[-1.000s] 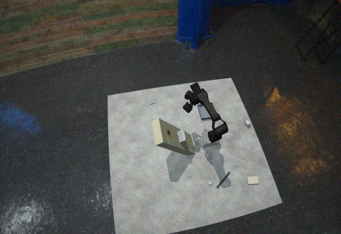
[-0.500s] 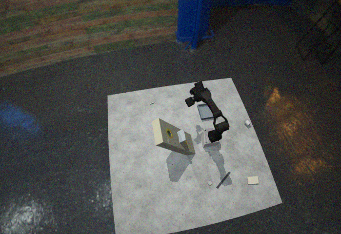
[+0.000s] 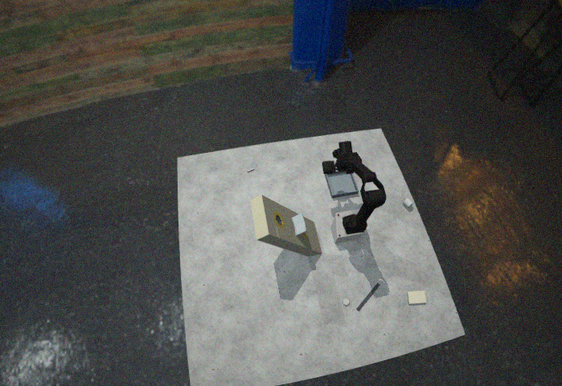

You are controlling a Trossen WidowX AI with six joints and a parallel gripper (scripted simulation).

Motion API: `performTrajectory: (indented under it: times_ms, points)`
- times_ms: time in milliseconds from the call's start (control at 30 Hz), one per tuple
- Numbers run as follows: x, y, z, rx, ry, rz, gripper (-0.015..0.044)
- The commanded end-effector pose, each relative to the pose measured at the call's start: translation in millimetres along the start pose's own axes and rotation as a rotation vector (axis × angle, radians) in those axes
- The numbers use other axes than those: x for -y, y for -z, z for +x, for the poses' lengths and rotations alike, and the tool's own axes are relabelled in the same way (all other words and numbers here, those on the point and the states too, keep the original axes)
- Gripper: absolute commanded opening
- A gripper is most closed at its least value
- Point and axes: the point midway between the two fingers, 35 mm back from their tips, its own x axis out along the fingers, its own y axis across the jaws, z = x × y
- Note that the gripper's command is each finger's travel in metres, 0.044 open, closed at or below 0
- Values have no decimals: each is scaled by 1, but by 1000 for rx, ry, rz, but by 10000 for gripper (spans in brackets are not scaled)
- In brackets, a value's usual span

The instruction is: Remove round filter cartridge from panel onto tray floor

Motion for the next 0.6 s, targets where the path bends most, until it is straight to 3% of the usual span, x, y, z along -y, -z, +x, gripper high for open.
performTrajectory:
  times_ms: [0, 567]
  points:
    - [23, 15, 19, -8, 53, 88, 0]
    - [45, 50, 69, -16, 103, 169, 0]
